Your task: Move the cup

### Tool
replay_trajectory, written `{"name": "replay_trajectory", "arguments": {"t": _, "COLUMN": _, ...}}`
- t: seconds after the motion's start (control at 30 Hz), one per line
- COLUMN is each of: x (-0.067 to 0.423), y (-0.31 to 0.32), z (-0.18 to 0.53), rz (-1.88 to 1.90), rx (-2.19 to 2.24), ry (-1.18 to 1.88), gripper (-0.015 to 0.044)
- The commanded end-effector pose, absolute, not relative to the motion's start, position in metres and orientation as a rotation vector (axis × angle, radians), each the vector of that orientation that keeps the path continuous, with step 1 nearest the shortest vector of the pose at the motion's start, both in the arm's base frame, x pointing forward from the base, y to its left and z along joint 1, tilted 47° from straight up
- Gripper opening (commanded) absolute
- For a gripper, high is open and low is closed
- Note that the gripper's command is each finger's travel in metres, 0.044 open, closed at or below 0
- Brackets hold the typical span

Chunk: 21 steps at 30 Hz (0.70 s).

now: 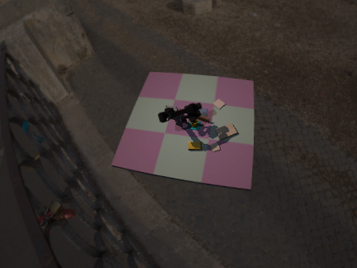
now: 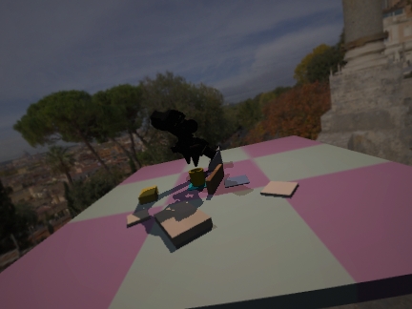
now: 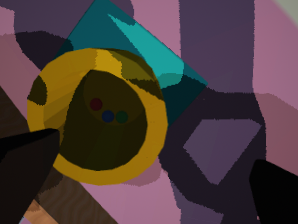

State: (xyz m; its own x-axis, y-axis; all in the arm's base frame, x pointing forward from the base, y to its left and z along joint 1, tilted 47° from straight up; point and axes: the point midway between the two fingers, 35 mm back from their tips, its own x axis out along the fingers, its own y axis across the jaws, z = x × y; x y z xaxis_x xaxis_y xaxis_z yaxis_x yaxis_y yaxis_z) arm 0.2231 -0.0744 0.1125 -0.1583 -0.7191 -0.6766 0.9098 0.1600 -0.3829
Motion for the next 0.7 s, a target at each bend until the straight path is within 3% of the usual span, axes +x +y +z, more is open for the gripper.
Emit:
{"name": "replay_trajectory", "arguments": {"t": 0.0, "x": 0.228, "y": -0.064, "z": 0.121, "rz": -1.439, "rx": 0.272, "ry": 0.946, "gripper": 0.044}}
{"name": "replay_trajectory", "arguments": {"t": 0.67, "x": 0.231, "y": -0.035, "z": 0.153, "rz": -1.394, "rx": 0.254, "ry": 0.953, "gripper": 0.044}}
